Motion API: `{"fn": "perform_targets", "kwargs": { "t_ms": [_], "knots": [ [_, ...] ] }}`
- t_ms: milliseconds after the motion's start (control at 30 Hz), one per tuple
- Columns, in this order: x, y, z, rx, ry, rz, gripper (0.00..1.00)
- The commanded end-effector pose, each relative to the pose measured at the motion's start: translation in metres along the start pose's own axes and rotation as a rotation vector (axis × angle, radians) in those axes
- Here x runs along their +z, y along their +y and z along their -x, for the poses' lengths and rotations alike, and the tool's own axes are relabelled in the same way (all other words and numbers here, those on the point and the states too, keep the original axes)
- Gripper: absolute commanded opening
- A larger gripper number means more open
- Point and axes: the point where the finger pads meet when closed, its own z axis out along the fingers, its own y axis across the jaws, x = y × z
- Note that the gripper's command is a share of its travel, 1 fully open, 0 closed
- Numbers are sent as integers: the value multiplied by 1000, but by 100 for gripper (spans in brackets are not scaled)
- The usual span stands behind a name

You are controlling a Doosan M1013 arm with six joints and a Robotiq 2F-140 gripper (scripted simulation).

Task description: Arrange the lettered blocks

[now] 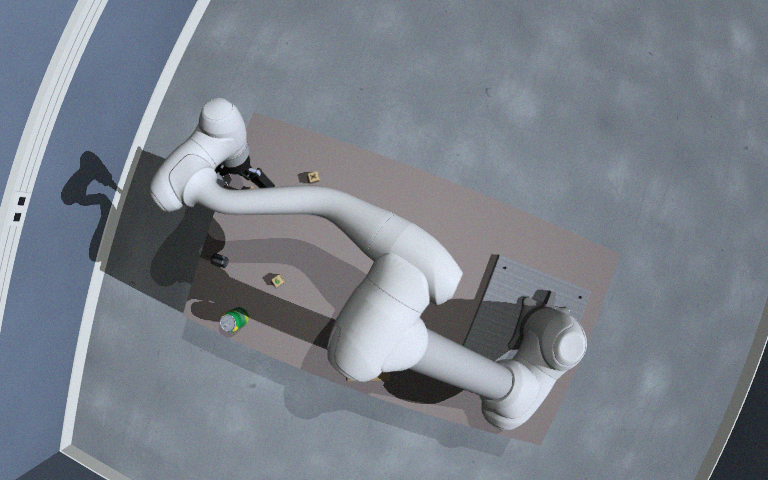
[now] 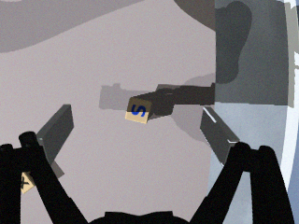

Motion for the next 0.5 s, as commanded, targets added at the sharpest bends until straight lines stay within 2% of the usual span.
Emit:
{"fn": "perform_targets", "kwargs": {
  "t_ms": [0, 67, 300, 367, 400, 467],
  "knots": [
    [-9, -18, 16, 0, 0, 2, 100],
    [-18, -50, 40, 0, 0, 2, 100],
    [-33, -117, 79, 0, 0, 2, 100],
    [-33, -117, 79, 0, 0, 2, 100],
    [-36, -142, 91, 0, 0, 2, 100],
    [-39, -166, 100, 0, 0, 2, 100]
  ]
}}
